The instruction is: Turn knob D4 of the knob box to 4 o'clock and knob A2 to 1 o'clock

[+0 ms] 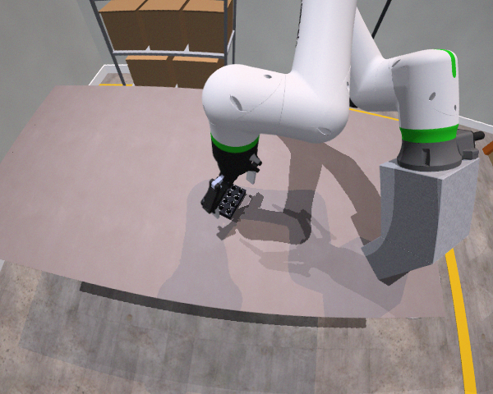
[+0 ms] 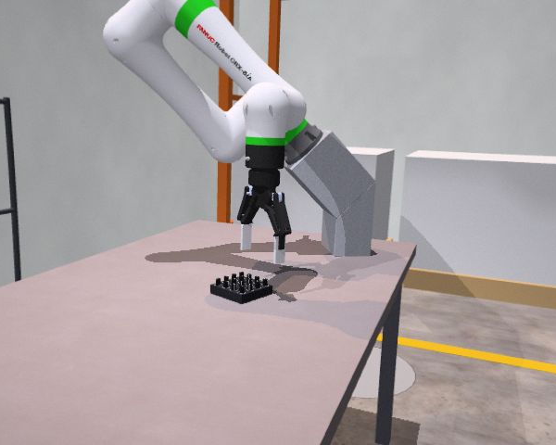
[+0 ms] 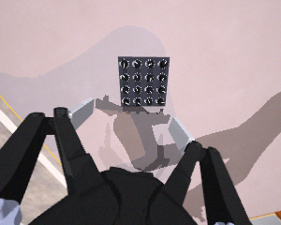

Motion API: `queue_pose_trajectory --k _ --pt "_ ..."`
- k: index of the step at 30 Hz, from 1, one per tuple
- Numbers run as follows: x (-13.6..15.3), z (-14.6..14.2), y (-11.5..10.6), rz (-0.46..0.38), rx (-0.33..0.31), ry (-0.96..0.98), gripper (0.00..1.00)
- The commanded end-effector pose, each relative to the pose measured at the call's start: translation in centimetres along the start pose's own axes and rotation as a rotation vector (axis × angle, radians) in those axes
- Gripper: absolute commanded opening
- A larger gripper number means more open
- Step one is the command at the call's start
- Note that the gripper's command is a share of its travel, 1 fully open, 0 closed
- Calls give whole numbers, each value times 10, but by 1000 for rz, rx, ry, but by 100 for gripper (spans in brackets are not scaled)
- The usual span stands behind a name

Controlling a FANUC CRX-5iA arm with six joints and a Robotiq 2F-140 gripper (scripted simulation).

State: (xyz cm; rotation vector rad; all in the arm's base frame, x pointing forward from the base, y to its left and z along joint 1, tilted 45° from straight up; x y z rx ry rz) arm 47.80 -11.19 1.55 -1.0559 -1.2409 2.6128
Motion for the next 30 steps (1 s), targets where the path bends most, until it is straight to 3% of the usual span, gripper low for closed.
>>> queue_pose_trajectory --k 1,18,30 --pt "0 0 0 0 0 0 100" --pt "2 0 0 0 0 0 100" --pt "21 0 0 0 0 0 100"
Point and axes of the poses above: the point where the finger pads meet when closed, its own y axis out along the fingers, its own z axis across the jaws, x = y × z, the point moved 6 cm from there along -y, back along the fingers, and after that the axes turned 13 degrees about -y, right-handed, at the moved point
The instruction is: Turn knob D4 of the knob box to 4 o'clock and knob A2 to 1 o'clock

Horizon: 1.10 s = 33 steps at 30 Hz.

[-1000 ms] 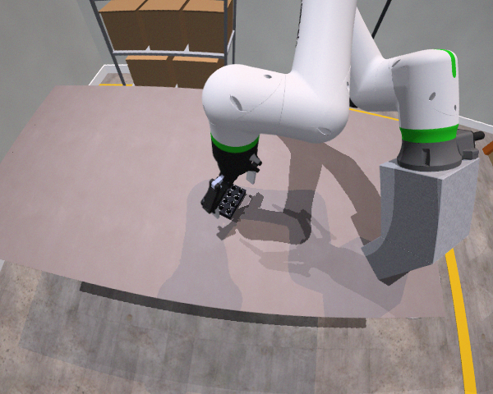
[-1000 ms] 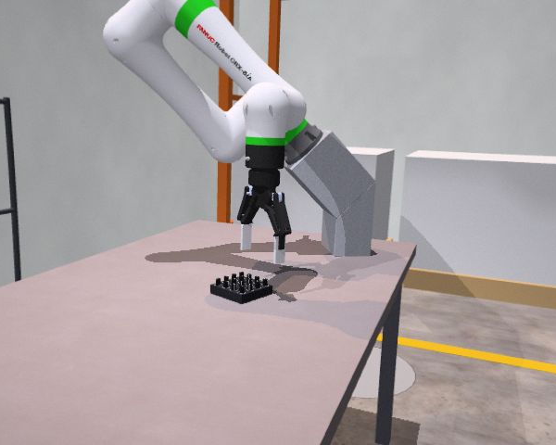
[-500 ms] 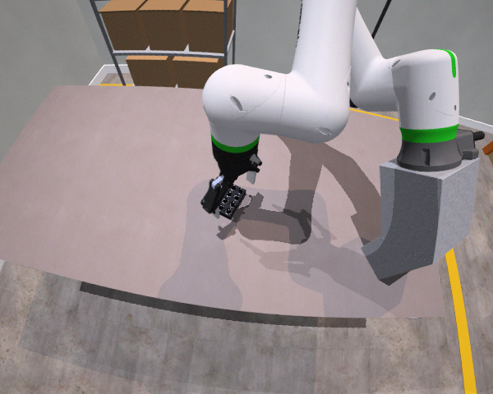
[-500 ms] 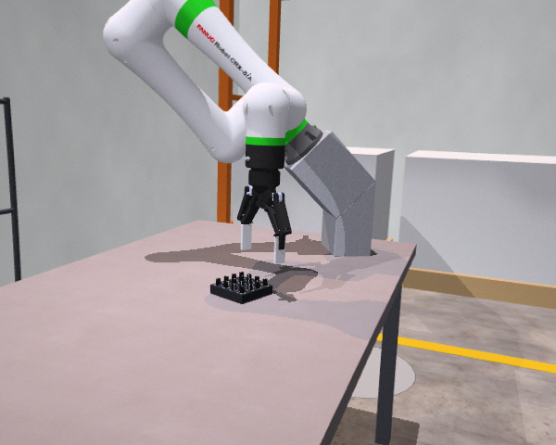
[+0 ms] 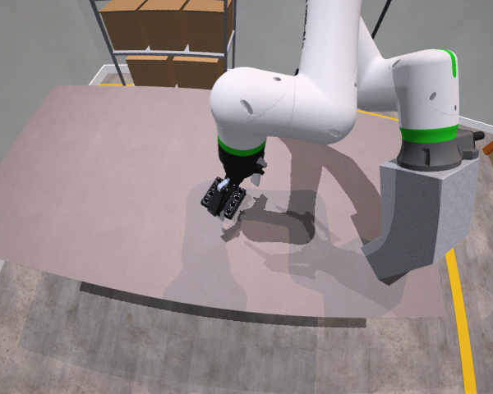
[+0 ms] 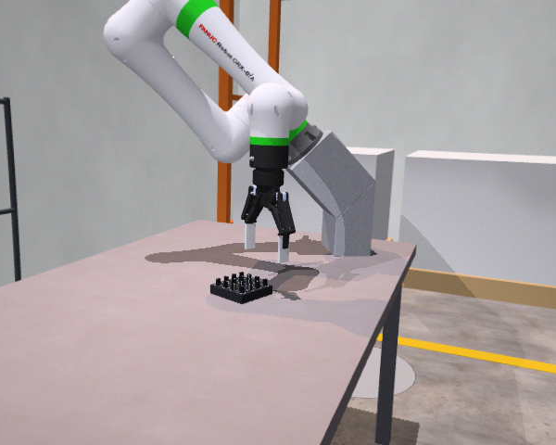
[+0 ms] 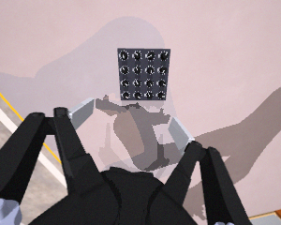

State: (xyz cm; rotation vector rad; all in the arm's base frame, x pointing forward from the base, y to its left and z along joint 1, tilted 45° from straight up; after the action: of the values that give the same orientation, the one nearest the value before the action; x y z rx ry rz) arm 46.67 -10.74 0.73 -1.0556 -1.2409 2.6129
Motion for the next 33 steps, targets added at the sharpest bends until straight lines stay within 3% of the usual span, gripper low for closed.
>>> queue_pose_trajectory --k 1,18,33 --pt "8 0 0 0 0 0 100" --pt "35 1 0 0 0 0 100" --pt "39 1 0 0 0 0 100"
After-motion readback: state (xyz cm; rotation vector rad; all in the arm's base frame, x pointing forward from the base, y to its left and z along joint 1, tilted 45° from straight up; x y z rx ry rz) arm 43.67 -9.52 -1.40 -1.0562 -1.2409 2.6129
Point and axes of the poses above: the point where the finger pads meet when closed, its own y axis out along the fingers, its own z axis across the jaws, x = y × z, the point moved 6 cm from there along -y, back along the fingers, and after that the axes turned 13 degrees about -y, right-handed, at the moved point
